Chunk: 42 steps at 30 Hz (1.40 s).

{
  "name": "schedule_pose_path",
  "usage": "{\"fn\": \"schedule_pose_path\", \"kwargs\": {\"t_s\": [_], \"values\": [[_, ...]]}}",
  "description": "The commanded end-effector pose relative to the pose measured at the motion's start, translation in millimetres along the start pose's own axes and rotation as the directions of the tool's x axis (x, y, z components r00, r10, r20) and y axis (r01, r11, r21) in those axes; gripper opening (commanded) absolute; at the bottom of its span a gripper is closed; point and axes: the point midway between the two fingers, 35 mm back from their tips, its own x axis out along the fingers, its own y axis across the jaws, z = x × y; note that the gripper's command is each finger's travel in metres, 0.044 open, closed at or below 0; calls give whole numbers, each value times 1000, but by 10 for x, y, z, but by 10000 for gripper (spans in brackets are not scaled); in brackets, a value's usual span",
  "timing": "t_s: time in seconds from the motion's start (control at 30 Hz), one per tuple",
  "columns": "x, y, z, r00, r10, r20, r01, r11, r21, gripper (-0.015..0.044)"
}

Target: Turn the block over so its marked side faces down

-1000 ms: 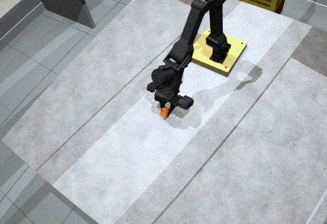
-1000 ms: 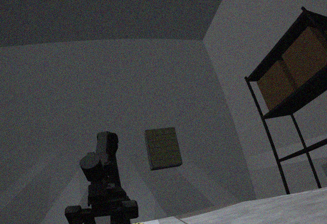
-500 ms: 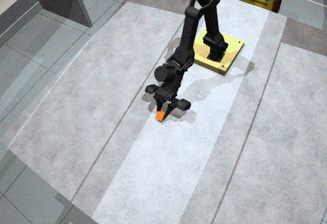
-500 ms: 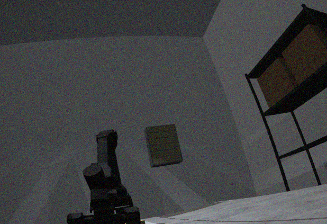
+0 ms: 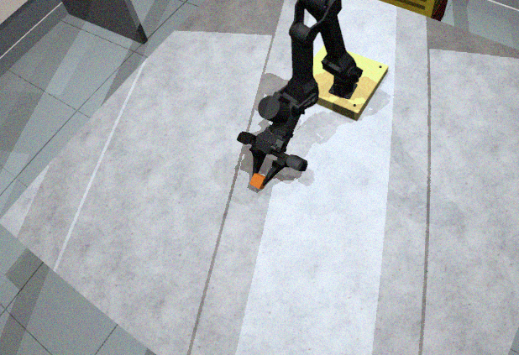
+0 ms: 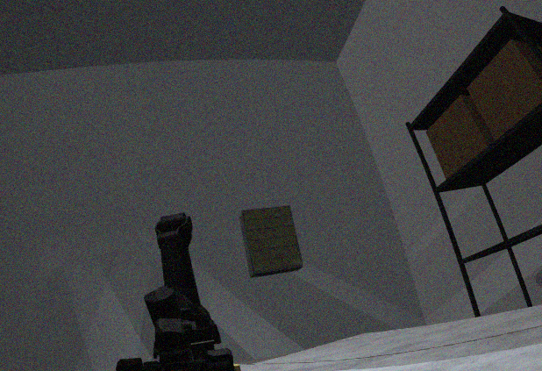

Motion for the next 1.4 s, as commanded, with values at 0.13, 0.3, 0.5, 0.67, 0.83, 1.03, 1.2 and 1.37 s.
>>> {"fn": "schedule_pose_path", "kwargs": {"t_s": [0.13, 0.3, 0.5, 0.67, 0.83, 1.03, 1.2, 1.37], "values": [[-61, 9, 6, 999, 4, 54, -4, 1000, 5, 0], [-67, 9, 13, 998, 4, 63, -4, 1000, 5, 0], [-67, 9, 13, 998, 4, 63, -4, 1000, 5, 0], [-67, 9, 13, 998, 4, 63, -4, 1000, 5, 52], [-67, 9, 13, 998, 4, 63, -4, 1000, 5, 184], [-67, 9, 13, 998, 4, 63, -4, 1000, 5, 341], [-67, 9, 13, 998, 4, 63, -4, 1000, 5, 440], [-67, 9, 13, 998, 4, 63, -4, 1000, 5, 440]]}}
